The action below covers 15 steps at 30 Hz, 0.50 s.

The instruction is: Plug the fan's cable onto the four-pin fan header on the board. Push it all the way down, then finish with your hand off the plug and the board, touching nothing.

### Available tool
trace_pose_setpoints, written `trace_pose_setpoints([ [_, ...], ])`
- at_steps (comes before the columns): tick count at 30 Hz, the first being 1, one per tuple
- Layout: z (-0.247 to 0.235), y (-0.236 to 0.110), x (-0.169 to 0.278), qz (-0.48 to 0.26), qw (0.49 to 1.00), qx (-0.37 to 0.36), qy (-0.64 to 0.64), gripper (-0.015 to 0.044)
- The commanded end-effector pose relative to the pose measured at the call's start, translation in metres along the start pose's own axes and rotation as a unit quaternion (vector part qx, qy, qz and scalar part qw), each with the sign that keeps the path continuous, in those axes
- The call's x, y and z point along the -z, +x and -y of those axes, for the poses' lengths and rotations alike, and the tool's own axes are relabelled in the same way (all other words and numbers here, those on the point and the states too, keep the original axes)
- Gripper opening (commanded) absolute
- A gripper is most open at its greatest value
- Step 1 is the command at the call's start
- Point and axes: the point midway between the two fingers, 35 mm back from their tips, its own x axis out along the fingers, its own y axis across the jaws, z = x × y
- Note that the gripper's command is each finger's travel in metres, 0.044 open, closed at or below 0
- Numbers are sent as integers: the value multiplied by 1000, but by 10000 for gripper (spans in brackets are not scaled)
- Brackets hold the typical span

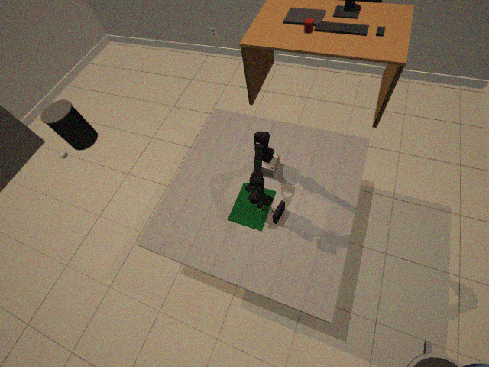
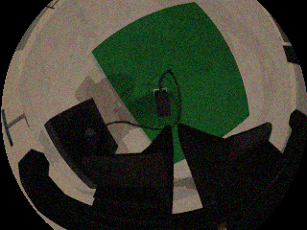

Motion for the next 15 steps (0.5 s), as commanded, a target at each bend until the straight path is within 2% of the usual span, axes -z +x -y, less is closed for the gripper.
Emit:
trace_pose_setpoints([
  [1, -5, -6, -24, 4, 1000, -3, -1, 105],
  [7, -6, -8, -86, 7, 1000, -3, -2, 260],
  [11, -1, -6, -117, 8, 1000, -3, -2, 260],
  [15, -1, -6, -119, 8, 1000, -3, -2, 260],
])
